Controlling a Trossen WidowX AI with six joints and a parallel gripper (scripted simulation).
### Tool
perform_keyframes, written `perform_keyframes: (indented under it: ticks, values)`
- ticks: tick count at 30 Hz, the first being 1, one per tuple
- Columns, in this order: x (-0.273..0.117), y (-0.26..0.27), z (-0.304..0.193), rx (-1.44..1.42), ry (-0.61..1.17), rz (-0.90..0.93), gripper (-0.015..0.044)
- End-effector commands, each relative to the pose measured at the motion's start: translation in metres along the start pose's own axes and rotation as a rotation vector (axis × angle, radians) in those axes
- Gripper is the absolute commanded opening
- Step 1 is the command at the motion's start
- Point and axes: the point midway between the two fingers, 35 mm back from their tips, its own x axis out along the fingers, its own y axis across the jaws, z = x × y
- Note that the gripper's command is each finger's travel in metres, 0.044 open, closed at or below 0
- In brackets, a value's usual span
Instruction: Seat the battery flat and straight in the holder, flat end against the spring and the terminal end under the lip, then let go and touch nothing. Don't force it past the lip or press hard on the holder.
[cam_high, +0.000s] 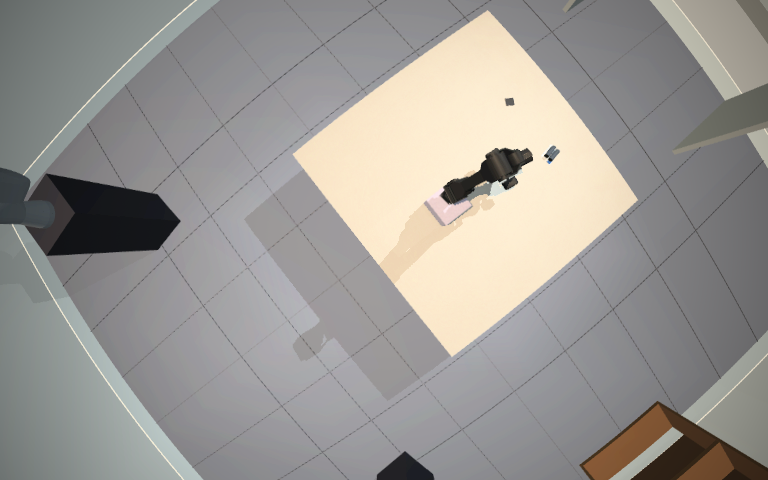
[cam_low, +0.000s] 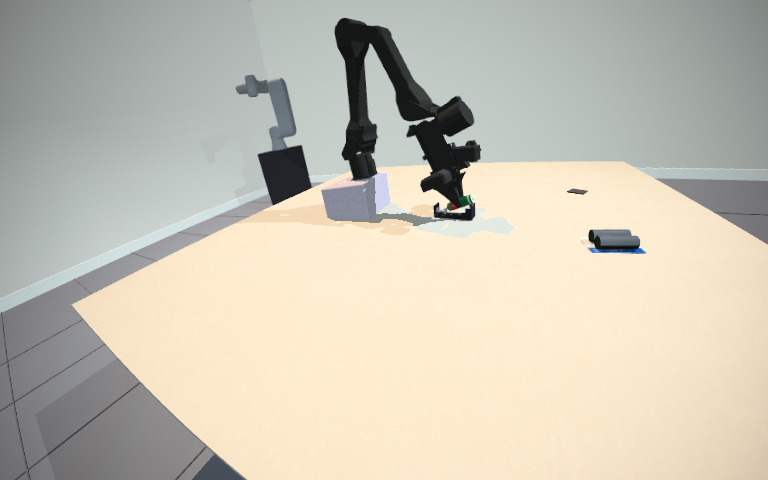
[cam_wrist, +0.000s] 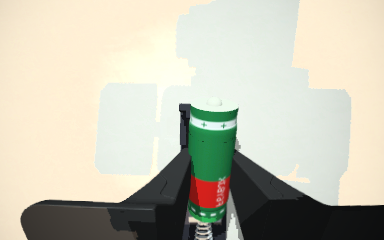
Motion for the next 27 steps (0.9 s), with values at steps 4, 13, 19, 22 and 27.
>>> perform_keyframes:
  ticks: [4,13,19,22,27]
  values:
    - [0.002,0.001,-0.004,-0.003,-0.043,0.003,0.0078]
    - [0.002,0.001,-0.008,-0.003,-0.098,0.002,0.0078]
    - [0.002,0.001,-0.010,-0.004,-0.116,0.000,0.0078]
    - [0.002,0.001,-0.012,-0.004,-0.116,0.000,0.0078]
    - [0.001,0.001,-0.017,-0.004,-0.116,-0.001,0.0078]
